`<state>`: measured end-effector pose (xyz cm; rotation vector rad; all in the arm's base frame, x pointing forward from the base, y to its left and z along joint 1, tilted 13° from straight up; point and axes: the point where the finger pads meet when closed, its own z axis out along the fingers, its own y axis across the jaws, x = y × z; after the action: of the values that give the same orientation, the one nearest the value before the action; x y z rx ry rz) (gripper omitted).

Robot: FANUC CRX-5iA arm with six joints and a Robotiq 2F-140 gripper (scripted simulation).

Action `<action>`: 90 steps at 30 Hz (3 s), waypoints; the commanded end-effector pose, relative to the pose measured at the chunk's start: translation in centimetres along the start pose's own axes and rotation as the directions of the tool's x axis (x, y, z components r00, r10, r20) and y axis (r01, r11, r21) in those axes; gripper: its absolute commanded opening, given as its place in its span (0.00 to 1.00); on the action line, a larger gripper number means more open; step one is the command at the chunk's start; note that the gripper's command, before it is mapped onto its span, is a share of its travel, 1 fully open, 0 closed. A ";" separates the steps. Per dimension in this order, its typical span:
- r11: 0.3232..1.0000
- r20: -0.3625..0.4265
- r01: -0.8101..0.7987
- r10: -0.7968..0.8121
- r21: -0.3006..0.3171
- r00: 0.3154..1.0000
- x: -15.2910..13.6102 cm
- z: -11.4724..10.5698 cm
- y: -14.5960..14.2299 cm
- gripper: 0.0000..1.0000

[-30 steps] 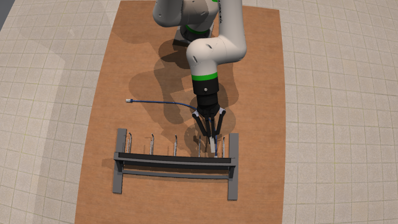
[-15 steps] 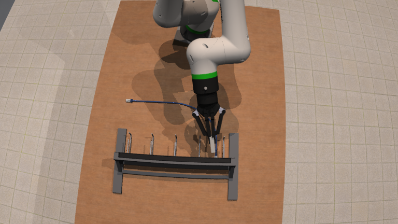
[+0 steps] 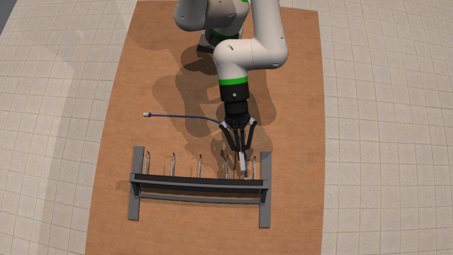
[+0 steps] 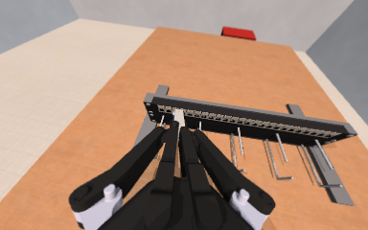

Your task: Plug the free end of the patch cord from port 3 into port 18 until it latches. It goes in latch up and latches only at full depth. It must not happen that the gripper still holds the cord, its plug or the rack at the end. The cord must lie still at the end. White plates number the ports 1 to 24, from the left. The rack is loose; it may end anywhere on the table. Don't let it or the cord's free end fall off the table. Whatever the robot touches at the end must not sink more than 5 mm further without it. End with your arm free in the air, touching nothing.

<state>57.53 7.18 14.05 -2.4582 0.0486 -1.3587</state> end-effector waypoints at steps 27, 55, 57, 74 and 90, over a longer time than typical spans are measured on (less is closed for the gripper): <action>0.990 -0.002 0.005 -0.005 -0.143 1.000 0.0 -6.7 -0.9 0.00; 0.990 -0.002 0.005 -0.005 -0.143 1.000 0.0 -10.2 -1.5 0.00; 0.990 -0.002 0.005 -0.005 -0.143 1.000 0.0 -11.2 -1.6 0.00; 0.990 -0.002 0.005 -0.005 -0.143 1.000 0.0 -12.7 -1.2 0.00; 0.990 -0.002 0.005 -0.005 -0.143 1.000 0.0 -13.6 5.1 0.00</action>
<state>46.84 0.11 19.47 -2.5272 0.0672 -1.3326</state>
